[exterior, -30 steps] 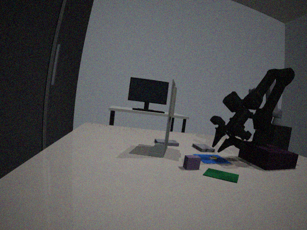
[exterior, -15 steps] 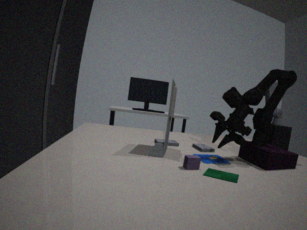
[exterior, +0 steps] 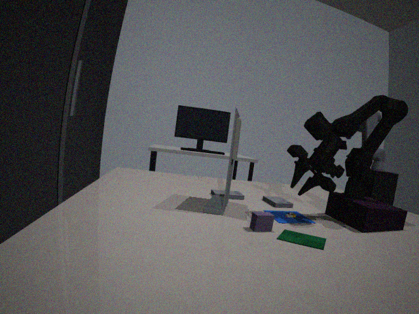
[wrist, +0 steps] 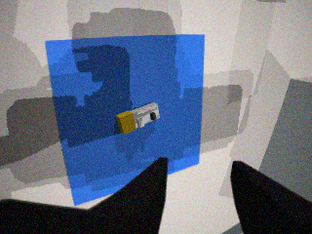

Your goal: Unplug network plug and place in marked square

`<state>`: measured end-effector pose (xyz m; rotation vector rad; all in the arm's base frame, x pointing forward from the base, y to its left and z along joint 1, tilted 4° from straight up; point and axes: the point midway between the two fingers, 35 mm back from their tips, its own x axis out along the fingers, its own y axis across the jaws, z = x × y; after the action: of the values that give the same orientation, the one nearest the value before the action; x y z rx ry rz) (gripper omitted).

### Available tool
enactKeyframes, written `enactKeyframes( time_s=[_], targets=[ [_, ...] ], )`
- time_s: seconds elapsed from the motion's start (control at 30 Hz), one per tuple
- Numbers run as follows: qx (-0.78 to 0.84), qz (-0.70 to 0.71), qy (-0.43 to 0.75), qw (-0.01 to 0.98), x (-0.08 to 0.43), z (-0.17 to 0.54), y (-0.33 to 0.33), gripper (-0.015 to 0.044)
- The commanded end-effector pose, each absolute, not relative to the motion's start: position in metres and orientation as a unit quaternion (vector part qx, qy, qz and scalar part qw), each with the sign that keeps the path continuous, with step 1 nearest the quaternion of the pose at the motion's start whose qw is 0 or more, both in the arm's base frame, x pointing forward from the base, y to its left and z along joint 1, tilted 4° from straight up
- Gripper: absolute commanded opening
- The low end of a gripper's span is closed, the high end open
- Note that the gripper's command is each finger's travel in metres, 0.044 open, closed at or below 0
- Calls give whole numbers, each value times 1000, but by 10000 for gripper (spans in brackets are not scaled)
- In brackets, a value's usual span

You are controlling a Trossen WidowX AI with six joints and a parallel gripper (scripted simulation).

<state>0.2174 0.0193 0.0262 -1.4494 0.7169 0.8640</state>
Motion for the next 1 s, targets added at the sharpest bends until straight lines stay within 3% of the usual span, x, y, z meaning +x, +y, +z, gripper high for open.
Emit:
enactKeyframes(
  time_s=[0.0,0.97],
  targets=[
    [-629,373,305,610,219,35,20,156],
    [-627,374,310,608,211,70,18,156]
  ],
)
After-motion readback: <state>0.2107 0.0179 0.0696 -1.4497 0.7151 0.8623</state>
